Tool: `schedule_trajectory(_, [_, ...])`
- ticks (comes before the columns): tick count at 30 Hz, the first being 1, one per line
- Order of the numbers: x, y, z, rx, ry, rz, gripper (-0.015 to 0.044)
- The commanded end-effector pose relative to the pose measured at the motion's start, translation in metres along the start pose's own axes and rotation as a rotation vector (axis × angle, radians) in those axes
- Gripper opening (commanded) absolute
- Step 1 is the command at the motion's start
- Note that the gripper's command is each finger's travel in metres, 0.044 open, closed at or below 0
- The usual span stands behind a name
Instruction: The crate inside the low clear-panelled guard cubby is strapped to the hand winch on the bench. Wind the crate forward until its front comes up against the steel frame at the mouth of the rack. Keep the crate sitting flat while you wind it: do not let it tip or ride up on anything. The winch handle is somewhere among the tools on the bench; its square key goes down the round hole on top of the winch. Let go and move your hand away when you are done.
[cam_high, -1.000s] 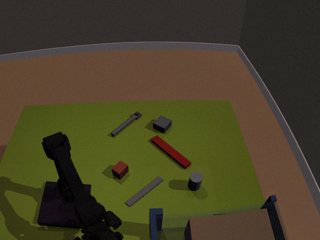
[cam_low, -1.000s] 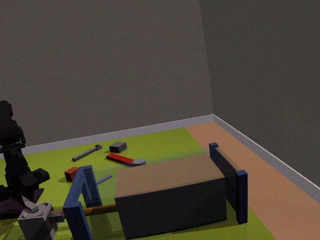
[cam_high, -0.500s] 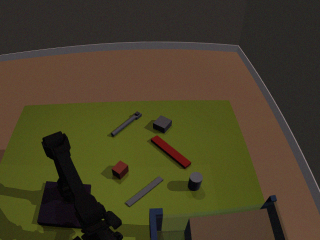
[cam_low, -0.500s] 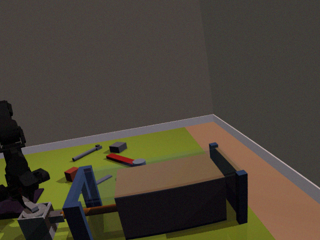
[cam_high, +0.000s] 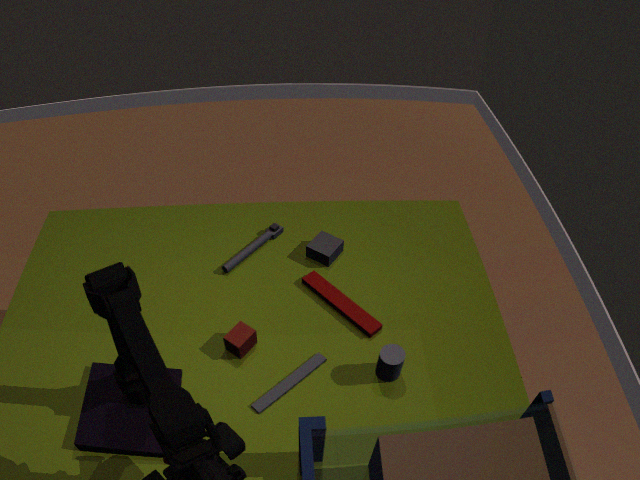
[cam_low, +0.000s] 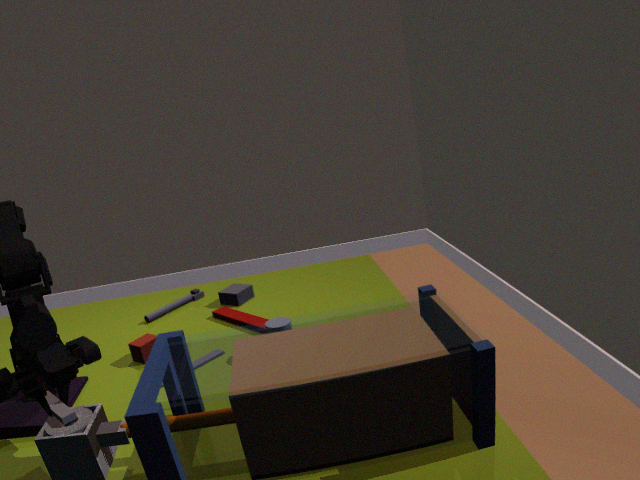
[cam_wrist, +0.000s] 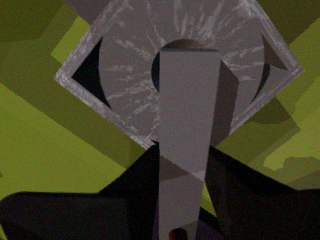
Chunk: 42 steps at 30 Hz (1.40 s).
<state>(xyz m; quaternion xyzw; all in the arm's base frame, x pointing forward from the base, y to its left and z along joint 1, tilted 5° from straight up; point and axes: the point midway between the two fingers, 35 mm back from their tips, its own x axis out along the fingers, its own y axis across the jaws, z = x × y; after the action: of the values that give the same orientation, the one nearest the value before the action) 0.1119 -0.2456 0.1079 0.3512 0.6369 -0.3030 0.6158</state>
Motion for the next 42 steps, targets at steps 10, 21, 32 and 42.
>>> schedule_trajectory(10, [0.0042,-0.0022,0.0006,-0.063,0.001,-0.002,0.0])
schedule_trajectory(21, [0.0043,-0.0038,0.0006,-0.1,0.0,-0.005,0.0])
schedule_trajectory(32, [0.0043,-0.0018,0.0006,-0.057,0.001,-0.002,0.0])
schedule_trajectory(42, [0.0042,0.0001,0.0005,-0.013,0.002,0.002,0.0])
